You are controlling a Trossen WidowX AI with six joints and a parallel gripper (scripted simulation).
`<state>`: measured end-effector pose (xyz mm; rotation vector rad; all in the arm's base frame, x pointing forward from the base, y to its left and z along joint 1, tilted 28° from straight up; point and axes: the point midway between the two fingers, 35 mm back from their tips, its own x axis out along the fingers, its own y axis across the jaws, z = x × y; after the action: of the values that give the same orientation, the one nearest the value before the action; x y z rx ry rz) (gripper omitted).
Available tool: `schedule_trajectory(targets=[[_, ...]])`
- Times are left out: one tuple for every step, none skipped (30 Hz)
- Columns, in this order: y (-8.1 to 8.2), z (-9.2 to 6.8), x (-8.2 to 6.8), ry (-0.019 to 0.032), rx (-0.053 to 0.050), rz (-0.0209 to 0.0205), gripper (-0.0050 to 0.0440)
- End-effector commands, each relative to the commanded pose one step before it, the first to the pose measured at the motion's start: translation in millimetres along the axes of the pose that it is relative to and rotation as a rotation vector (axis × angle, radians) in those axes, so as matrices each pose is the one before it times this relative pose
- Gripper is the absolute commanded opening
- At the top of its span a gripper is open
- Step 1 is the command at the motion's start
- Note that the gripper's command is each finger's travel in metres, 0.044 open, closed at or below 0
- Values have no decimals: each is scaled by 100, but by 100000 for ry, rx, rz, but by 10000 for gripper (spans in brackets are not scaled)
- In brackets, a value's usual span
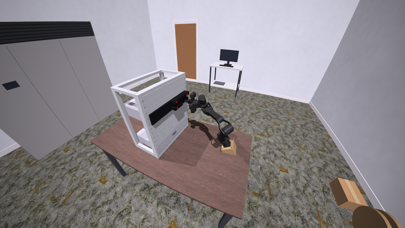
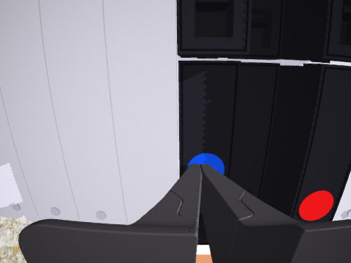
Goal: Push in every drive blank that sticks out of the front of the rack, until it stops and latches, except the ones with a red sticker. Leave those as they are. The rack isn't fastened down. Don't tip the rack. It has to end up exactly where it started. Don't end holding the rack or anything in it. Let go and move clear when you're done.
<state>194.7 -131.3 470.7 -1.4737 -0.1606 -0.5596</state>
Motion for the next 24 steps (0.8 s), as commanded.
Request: schedule_trajectory(targets=[[-1339,523,-21,-535,-2346,-3021,0],[0,0,0,0,0,0,0],[0,0,0,0,0,0,0],[0,0,0,0,0,0,0],[0,0,0,0,0,0,0],[-4,0,12,0,0,0,0],[-24,1,65,0,0,-1,0],[0,0,0,0,0,0,0],[0,0,0,0,0,0,0],[-50,3,134,0,0,0,0],[-69,4,187,0,0,1,0],[-76,4,207,0,0,0,0],[-69,4,186,0,0,0,0],[-49,3,133,0,0,0,0],[-23,1,65,0,0,1,0],[-4,0,12,0,0,0,0],[0,0,0,0,0,0,0],[0,0,0,0,0,0,0],[0,0,0,0,0,0,0],[0,0,0,0,0,0,0],[0,0,0,0,0,0,0],[0,0,0,0,0,0,0],[0,0,0,0,0,0,0],[0,0,0,0,0,0,0]])
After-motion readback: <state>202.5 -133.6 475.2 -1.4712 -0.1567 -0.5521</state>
